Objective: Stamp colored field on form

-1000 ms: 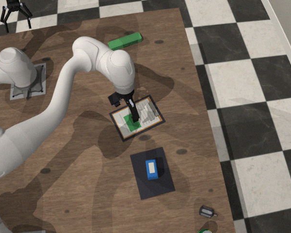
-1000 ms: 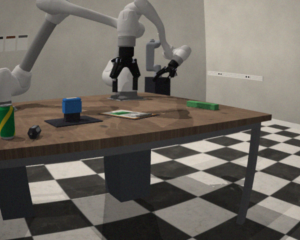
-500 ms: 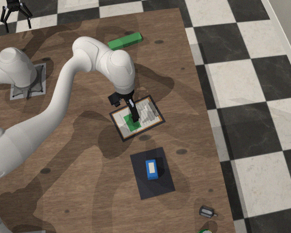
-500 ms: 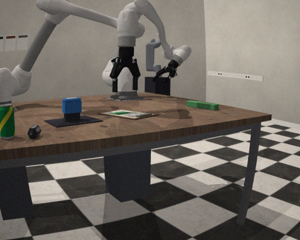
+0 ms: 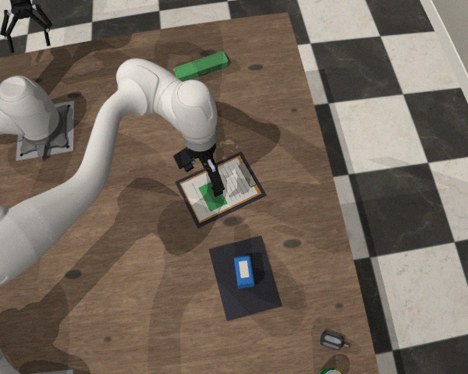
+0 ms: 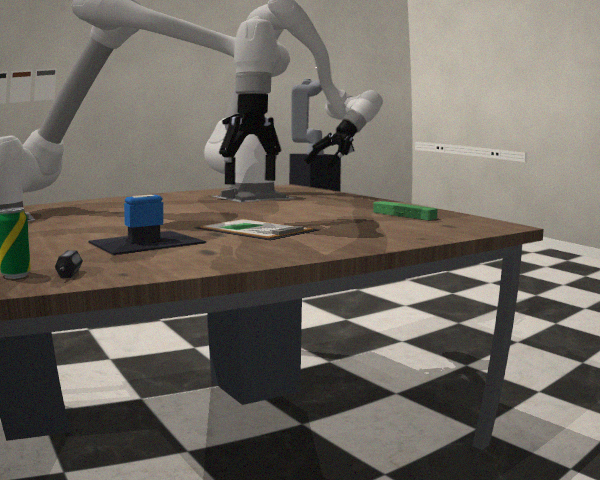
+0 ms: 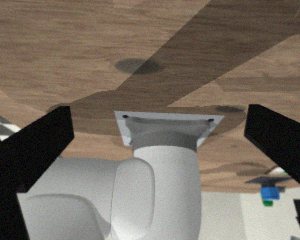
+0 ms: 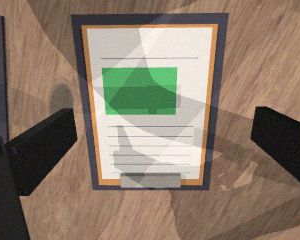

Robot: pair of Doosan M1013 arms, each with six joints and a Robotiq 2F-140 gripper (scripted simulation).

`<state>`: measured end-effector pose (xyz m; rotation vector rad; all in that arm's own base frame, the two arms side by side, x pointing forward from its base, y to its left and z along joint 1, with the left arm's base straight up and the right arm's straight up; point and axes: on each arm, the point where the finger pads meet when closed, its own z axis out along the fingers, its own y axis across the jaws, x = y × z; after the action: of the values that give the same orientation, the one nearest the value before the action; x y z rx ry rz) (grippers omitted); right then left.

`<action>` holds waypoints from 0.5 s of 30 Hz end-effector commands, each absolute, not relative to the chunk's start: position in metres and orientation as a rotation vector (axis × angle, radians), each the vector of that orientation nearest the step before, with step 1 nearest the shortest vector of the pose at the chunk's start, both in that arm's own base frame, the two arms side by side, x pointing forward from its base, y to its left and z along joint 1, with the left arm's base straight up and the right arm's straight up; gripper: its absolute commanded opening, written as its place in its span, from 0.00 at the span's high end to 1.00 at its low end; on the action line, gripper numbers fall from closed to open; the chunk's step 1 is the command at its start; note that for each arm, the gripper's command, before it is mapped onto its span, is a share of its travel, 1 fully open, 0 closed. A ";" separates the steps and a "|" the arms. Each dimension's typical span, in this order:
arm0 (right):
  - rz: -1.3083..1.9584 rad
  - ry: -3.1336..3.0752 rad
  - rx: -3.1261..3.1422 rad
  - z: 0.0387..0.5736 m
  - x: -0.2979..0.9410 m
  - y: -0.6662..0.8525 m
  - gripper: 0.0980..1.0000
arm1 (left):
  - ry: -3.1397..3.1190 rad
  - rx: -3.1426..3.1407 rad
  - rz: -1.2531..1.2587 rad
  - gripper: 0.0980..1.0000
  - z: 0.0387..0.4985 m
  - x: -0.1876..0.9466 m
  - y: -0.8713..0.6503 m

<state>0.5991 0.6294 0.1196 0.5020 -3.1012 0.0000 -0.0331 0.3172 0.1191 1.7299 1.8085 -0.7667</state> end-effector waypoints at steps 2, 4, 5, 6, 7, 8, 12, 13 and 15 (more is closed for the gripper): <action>-0.002 -3.101 0.514 0.120 0.600 0.630 0.00 | 1.806 1.729 -0.755 0.00 0.121 -0.031 0.321; -0.002 -3.101 0.511 0.120 0.600 0.630 0.00 | 1.806 1.729 -0.755 0.00 0.121 -0.031 0.321; -0.001 -3.102 0.509 0.120 0.600 0.630 0.00 | 1.806 1.729 -0.755 0.00 0.121 -0.031 0.321; -0.001 -3.102 0.506 0.120 0.600 0.630 0.00 | 1.806 1.729 -0.755 0.00 0.121 -0.031 0.321; -0.001 -3.102 0.506 0.120 0.600 0.630 0.00 | 1.806 1.729 -0.755 0.00 0.121 -0.031 0.321; -0.001 -3.102 0.506 0.120 0.600 0.630 0.00 | 1.806 1.729 -0.755 0.00 0.121 -0.031 0.321; -0.001 -3.105 0.488 0.120 0.600 0.630 0.00 | 1.806 1.729 -0.755 0.00 0.121 -0.031 0.321; -0.001 -3.105 0.485 0.121 0.600 0.630 0.00 | 1.806 1.729 -0.755 0.00 0.121 -0.031 0.321; -0.001 -3.106 0.477 0.121 0.600 0.630 0.00 | 1.806 1.729 -0.755 0.00 0.121 -0.031 0.321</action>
<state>0.5991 0.6294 0.1196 0.4982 -3.1018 0.0000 -0.0331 0.3172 0.1191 1.7299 1.8085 -0.7667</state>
